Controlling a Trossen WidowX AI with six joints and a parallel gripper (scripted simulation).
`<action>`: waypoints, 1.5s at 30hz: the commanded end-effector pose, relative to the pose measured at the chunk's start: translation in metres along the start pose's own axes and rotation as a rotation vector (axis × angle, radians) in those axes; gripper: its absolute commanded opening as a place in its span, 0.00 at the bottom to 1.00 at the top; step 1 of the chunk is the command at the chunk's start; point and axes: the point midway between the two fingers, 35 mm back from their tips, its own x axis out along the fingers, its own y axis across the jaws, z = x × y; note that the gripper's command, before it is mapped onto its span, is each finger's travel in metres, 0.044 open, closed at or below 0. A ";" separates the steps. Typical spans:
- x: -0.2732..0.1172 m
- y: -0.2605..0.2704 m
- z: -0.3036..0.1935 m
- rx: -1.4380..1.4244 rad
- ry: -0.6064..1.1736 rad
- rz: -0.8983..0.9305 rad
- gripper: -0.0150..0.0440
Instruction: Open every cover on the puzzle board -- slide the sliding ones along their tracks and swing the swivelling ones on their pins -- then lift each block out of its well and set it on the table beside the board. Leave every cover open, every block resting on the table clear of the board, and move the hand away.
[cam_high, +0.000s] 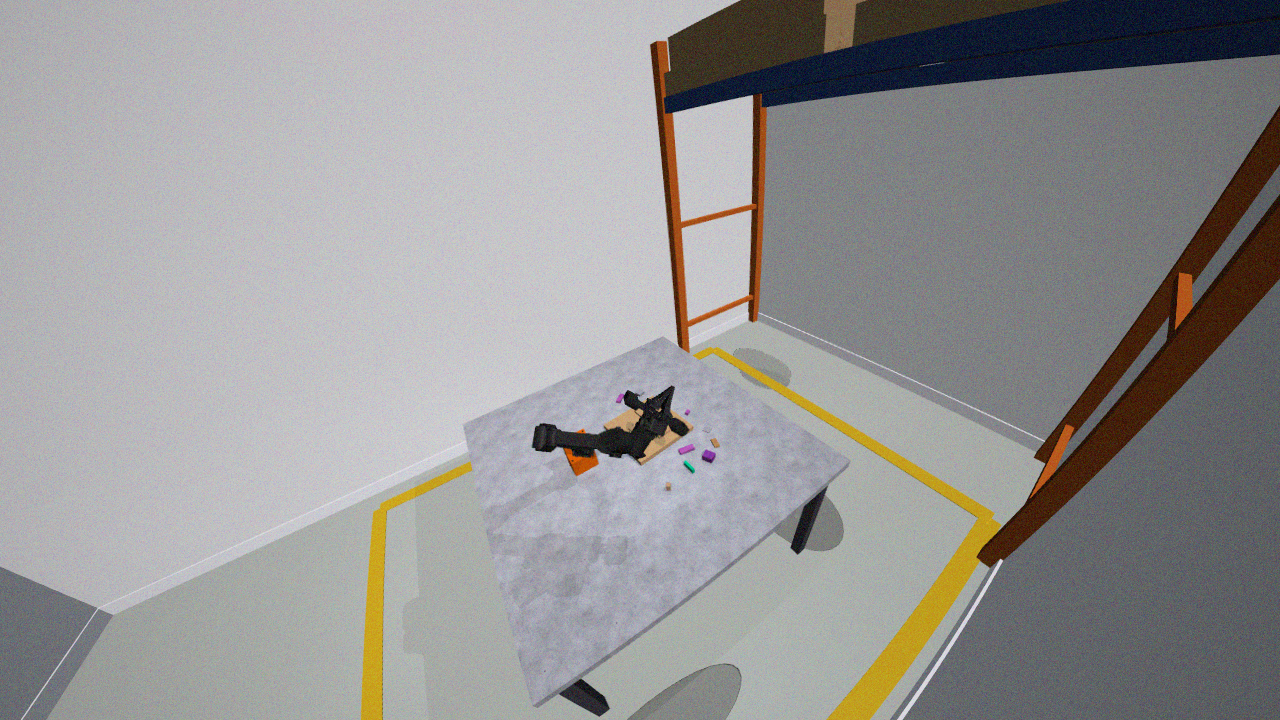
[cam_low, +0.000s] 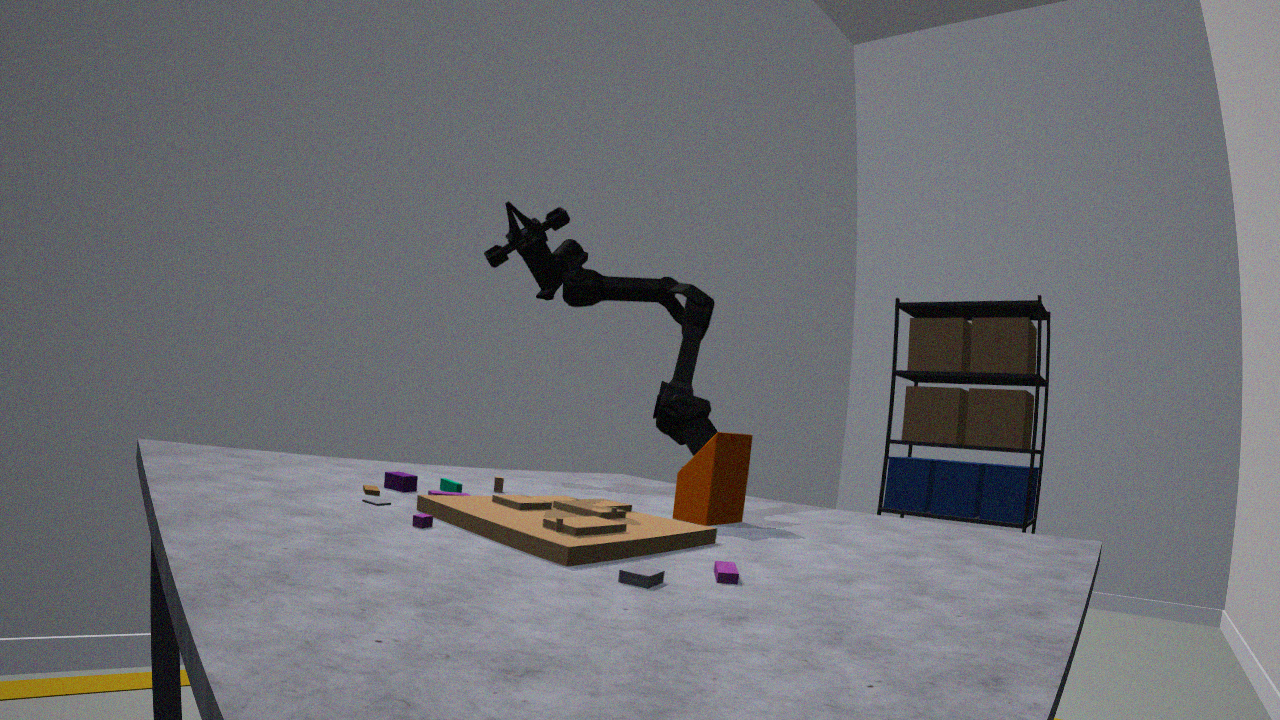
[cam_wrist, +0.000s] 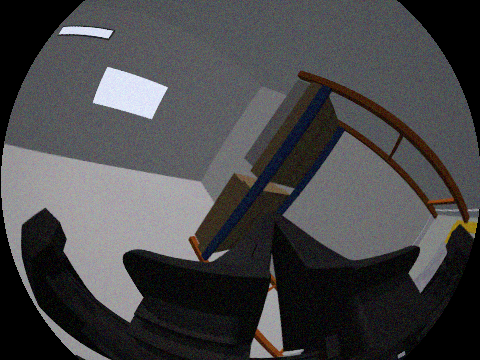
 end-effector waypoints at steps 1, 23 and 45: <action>0.005 -0.025 -0.010 0.059 -0.003 -0.052 0.25; 0.022 -0.102 -0.069 0.317 0.031 -0.246 0.25; 0.030 -0.167 -0.157 0.449 0.168 -0.503 0.25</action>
